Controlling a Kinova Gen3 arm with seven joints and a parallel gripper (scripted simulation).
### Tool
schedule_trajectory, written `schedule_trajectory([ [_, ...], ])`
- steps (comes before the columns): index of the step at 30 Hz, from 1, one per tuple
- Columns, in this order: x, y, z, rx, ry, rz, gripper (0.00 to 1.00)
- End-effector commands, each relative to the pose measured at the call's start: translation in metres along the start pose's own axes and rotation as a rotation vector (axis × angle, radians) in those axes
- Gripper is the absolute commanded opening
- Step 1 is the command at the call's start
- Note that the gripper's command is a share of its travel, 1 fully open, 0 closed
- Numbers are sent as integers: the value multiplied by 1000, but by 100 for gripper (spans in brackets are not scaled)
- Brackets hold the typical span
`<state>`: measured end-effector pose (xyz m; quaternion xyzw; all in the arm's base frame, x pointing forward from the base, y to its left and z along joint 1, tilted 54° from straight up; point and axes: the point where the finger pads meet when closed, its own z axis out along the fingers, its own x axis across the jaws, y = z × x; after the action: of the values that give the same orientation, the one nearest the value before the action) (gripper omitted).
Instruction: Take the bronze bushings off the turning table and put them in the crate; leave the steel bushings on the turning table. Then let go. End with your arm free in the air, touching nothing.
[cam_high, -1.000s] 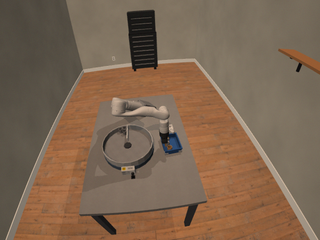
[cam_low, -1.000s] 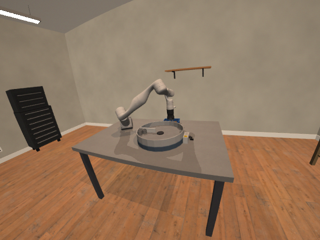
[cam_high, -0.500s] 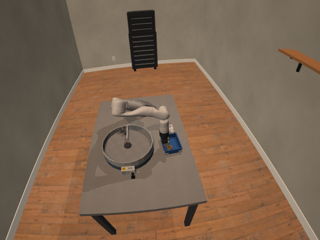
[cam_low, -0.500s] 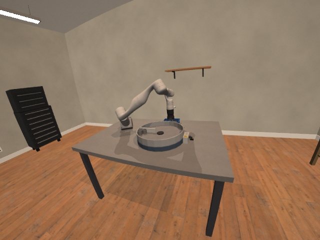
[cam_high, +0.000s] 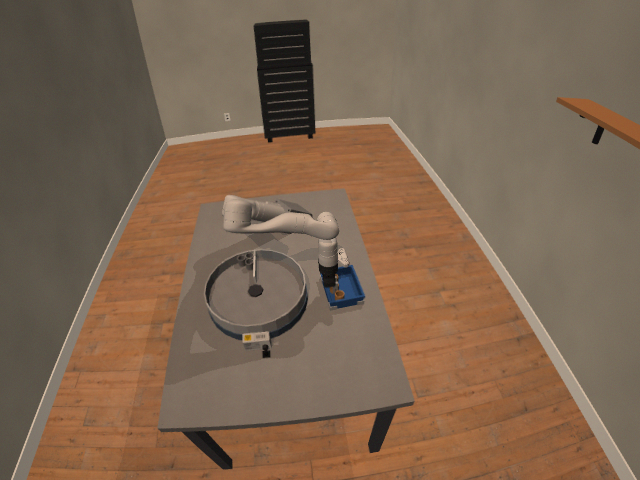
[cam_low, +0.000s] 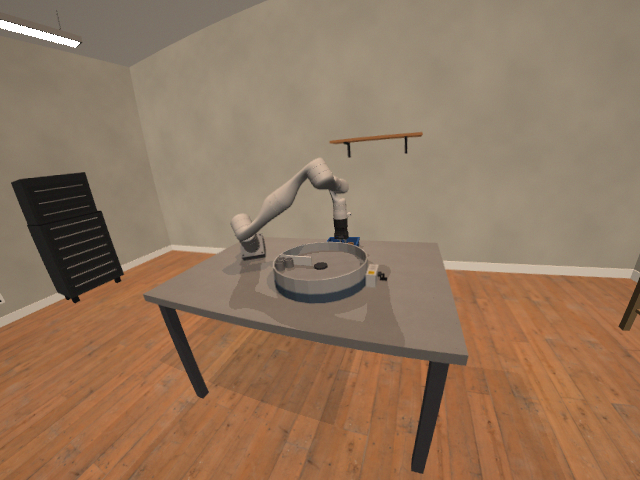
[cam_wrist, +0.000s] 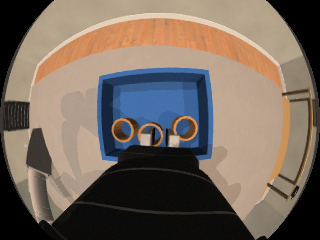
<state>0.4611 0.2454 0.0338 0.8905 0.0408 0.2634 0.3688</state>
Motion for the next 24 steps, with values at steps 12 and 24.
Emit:
schedule_trajectory([
  [12,0,-1,-7,2,1,0,47],
  [24,0,-1,-9,2,1,0,47],
])
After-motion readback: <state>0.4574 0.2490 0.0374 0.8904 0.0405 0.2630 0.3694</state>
